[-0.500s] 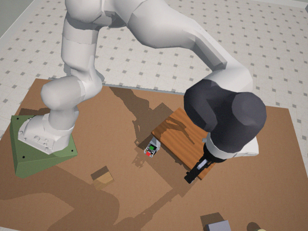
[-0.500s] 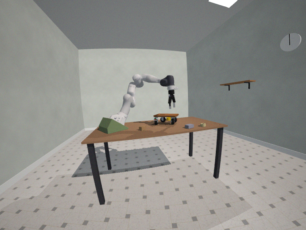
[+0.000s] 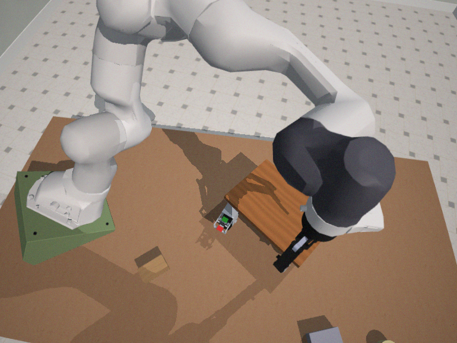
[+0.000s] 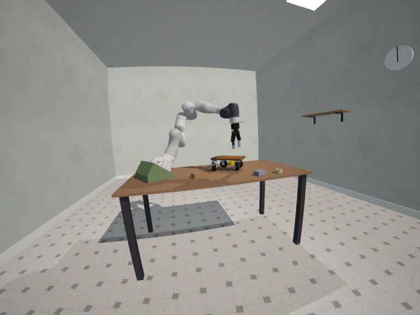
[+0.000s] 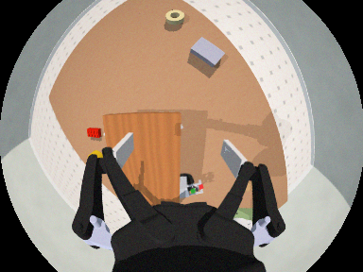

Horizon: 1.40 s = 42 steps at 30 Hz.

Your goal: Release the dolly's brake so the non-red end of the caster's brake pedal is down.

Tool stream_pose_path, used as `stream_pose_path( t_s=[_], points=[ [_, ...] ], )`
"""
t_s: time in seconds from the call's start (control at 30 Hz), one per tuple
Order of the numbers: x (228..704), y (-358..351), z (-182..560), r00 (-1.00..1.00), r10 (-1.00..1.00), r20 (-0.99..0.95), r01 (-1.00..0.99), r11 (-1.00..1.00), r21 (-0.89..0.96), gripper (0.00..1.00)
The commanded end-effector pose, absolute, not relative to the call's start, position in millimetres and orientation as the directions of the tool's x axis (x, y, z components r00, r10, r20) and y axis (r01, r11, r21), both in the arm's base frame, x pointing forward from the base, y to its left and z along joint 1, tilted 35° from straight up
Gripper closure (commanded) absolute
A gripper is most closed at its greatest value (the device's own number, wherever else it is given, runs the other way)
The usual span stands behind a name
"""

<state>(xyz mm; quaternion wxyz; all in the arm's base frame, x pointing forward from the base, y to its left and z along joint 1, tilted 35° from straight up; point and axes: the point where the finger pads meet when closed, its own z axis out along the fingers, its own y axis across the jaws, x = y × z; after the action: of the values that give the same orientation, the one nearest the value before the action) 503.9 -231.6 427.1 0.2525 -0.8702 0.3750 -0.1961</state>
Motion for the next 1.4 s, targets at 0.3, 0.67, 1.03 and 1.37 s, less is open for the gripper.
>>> stream_pose_path(
  t_s=[0.3,0.67,1.03,1.37],
  points=[
    [435,-190,423,0.701,-0.682,0.208,-0.488,-0.671,-0.558,1.0],
    [337,-120,377,0.789,-0.541,0.29,-0.362,-0.791,-0.493,1.0],
    [327,-113,368,0.798,-0.523,0.298,-0.346,-0.804,-0.483,1.0],
    [328,-113,368,0.798,-0.523,0.298,-0.346,-0.804,-0.483,1.0]
  ],
)
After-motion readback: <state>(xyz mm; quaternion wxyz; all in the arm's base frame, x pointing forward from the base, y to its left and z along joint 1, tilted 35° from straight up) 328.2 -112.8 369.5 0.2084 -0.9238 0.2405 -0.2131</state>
